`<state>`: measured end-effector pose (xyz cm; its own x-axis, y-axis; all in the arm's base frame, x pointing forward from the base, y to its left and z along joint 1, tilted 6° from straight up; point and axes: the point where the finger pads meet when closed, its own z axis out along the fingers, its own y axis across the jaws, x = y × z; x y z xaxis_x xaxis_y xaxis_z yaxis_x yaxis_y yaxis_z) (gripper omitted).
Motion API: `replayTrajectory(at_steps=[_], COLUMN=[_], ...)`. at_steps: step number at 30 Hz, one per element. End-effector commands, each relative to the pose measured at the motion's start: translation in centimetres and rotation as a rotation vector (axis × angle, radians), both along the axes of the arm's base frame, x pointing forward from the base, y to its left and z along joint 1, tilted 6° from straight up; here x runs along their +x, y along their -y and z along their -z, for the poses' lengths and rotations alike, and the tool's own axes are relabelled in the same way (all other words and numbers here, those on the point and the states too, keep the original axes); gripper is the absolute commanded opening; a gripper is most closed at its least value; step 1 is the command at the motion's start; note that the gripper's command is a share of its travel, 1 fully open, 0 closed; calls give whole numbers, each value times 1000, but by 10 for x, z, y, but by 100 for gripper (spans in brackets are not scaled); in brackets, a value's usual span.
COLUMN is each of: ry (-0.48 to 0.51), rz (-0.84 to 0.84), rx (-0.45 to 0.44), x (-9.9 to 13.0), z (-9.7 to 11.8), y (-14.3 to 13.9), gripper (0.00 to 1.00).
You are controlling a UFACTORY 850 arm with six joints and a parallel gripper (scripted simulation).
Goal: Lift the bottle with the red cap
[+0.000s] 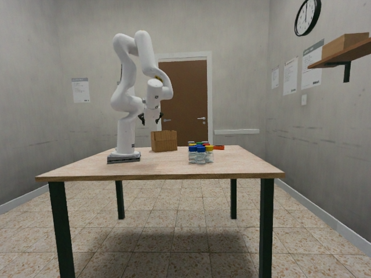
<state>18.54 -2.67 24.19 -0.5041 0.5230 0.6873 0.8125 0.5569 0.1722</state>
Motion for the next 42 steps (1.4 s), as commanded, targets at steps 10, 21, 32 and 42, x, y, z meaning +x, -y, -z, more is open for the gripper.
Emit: replayTrajectory(at_steps=[10,21,32,42], ry=[1,7,70,151], rz=[0,-10,-113,-231], rx=[0,-7,-79,-158], x=[0,4,42,92], z=[0,-1,-7,-17], y=[0,2,21,35], gripper=[100,79,79,79])
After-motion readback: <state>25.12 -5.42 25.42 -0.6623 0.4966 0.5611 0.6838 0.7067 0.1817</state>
